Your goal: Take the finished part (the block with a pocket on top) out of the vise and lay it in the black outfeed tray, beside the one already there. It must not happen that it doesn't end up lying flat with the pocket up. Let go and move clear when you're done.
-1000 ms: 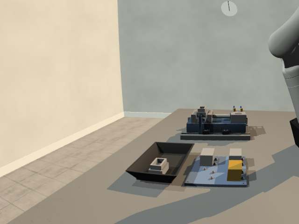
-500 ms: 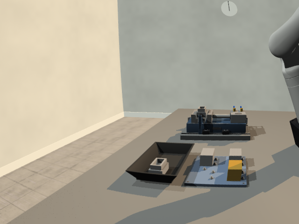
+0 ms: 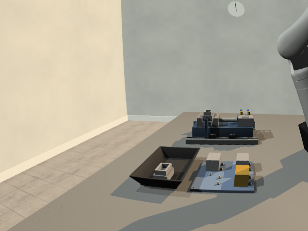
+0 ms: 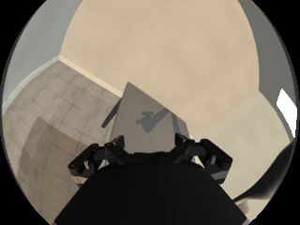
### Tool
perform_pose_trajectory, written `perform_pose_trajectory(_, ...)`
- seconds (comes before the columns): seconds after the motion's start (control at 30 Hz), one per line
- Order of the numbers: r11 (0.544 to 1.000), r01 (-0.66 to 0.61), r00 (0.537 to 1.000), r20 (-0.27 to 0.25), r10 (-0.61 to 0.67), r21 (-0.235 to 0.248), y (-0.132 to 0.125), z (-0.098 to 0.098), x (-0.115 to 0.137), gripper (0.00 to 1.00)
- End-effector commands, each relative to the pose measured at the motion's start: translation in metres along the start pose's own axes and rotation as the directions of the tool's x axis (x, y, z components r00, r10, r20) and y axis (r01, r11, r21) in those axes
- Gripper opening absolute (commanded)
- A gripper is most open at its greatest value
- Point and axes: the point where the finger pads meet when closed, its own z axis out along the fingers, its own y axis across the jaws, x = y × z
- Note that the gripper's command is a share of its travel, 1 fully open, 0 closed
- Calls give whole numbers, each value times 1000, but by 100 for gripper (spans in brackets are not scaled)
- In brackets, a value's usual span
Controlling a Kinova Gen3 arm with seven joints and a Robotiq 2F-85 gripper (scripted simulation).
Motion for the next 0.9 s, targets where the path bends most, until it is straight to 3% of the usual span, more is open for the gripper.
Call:
perform_pose_trajectory(0.0, 999, 15, 1000, -22, -14, 41, -7, -19, -3, 100)
perform_pose_trajectory(0.23, 999, 15, 1000, -22, -14, 41, -7, -19, -3, 100)
perform_pose_trajectory(0.27, 995, 38, 999, -42, -35, 90, -16, -40, -9, 100)
perform_pose_trajectory(0.5, 995, 38, 999, -42, -35, 90, -16, -40, -9, 100)
perform_pose_trajectory(0.53, 988, 64, 996, -65, -56, 139, -25, -62, -16, 100)
perform_pose_trajectory(0.8, 988, 64, 996, -65, -56, 139, -25, -62, -16, 100)
perform_pose_trajectory(0.83, 978, 93, 993, -89, -78, 186, -32, -84, -25, 100)
perform_pose_trajectory(0.87, 978, 93, 993, -89, -78, 186, -32, -84, -25, 100)
